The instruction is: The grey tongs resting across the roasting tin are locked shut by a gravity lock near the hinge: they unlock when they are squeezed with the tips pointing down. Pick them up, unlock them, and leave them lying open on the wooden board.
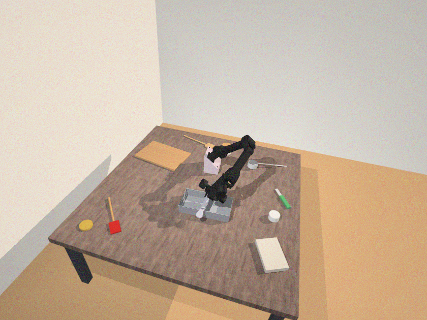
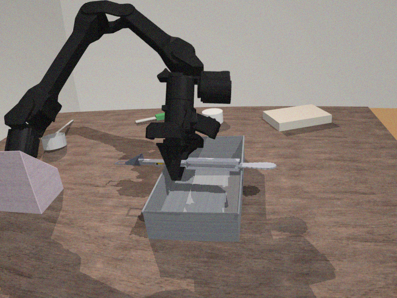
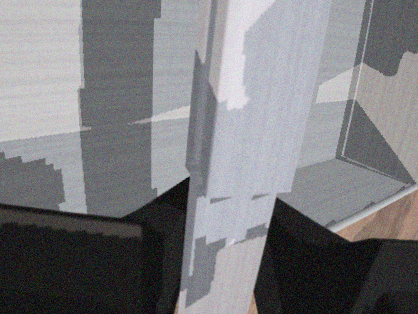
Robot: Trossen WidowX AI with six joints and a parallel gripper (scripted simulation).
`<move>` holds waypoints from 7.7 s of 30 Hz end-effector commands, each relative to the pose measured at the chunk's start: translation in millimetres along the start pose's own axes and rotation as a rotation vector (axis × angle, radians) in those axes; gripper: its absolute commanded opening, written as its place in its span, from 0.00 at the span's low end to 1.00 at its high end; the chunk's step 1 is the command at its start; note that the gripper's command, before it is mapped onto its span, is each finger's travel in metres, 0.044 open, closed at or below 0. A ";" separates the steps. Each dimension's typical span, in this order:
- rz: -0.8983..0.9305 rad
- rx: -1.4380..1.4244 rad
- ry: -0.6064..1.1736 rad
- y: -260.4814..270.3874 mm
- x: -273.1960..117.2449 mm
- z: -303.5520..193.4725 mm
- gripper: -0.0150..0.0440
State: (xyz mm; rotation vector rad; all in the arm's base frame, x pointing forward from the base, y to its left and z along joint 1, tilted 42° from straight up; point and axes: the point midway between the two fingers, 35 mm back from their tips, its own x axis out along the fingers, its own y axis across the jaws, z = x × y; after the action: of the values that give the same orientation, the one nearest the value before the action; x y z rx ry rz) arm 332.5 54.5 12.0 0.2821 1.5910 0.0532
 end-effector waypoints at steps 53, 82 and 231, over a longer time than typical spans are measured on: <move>0.487 -0.042 -0.015 -68.8 -52.1 15.0 0.00; 0.443 -0.479 -0.112 -274.4 7.4 7.1 0.00; -0.182 -1.465 0.448 -528.7 76.8 -346.1 0.00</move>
State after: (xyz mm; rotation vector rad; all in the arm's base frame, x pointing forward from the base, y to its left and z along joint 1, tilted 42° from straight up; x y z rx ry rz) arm -89.0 -387.7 -168.1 -1.0254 1.5480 1.1530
